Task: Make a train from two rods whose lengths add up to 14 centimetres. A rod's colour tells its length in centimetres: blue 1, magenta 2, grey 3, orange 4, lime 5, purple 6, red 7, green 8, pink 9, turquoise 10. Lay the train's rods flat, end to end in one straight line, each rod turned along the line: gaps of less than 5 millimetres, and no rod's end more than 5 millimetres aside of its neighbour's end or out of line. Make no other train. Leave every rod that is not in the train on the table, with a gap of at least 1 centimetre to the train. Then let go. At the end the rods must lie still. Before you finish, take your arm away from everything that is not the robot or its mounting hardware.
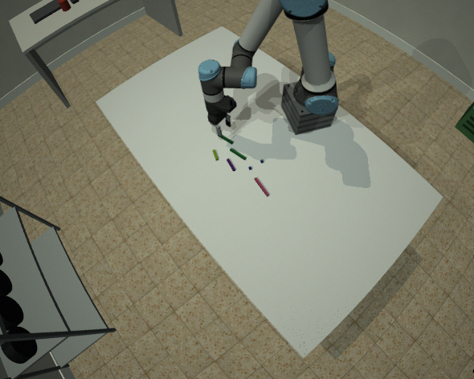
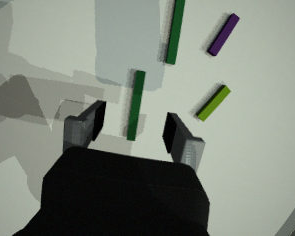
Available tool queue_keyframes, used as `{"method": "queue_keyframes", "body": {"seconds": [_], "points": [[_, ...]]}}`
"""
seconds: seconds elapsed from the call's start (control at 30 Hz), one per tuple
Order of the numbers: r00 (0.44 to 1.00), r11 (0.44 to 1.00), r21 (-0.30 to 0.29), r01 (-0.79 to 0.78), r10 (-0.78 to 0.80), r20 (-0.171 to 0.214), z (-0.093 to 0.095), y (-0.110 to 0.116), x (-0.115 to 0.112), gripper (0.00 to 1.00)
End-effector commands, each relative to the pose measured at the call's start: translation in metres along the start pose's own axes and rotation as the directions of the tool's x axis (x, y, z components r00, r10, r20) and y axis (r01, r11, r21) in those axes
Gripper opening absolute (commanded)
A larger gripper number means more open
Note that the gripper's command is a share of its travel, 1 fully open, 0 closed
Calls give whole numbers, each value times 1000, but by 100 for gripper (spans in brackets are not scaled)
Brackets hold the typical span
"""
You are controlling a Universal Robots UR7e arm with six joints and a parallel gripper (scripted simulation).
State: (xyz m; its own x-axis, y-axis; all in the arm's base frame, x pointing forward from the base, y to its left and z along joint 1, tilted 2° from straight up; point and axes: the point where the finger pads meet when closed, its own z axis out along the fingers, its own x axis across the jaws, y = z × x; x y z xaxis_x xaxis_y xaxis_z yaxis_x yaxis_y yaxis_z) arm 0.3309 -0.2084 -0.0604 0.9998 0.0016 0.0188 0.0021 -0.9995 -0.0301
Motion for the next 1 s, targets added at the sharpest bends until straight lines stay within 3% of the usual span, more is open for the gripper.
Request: {"method": "queue_keyframes", "body": {"seconds": [0.0,0.47,0.5,0.97], "points": [[1000,1000,-1,14,-14,-1,0,1,-1,100],[1000,1000,-1,24,-24,-1,0,1,-1,100],[1000,1000,-1,24,-24,-1,0,1,-1,54],[1000,1000,-1,24,-24,-1,0,1,-1,54]]}}
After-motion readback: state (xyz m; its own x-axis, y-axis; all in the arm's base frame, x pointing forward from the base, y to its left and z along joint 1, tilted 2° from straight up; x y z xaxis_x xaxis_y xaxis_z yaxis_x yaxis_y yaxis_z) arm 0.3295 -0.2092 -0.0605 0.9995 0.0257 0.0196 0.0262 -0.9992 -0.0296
